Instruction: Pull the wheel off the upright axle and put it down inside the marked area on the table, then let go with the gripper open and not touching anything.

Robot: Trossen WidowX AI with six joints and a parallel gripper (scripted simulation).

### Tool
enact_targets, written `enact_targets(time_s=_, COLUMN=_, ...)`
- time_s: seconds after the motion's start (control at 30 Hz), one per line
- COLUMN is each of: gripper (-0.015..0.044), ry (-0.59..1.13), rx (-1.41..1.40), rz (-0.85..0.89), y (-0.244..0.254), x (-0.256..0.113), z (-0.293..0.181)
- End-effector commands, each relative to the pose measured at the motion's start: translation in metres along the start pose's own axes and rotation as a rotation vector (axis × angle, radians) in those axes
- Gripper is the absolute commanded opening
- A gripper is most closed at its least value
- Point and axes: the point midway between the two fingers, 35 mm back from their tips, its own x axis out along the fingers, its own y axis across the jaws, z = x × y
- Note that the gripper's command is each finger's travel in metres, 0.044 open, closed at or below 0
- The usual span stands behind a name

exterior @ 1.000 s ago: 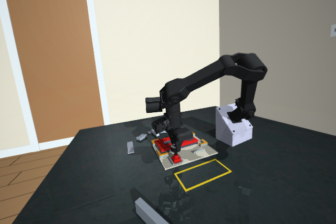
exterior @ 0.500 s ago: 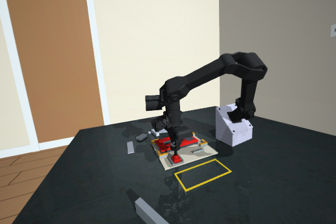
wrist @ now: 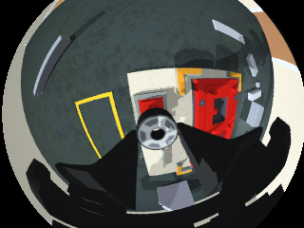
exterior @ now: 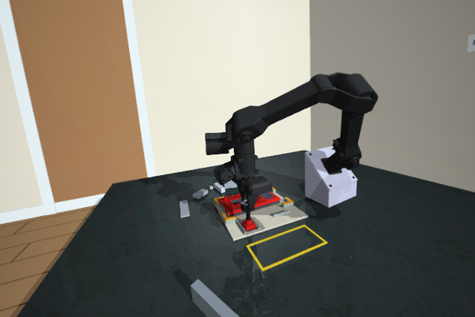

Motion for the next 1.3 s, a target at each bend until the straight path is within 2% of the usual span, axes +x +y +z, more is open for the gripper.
enact_targets(time_s=0.0, gripper=0.0, ry=0.0, rx=-0.006, rz=-0.005, y=0.0, x=-0.006, z=0.001)
enact_targets(time_s=0.27, gripper=0.0, ry=0.0, rx=-0.005, rz=-0.005, y=0.0, x=-0.035, z=-0.002)
enact_targets(time_s=0.33, gripper=0.0, ry=0.001, rx=0.004, rz=0.0, y=0.0, x=-0.026, z=-0.002)
enact_targets(time_s=1.27, gripper=0.0, ry=0.002, rx=-0.002, rz=-0.002, y=0.098, x=-0.034, z=-0.054)
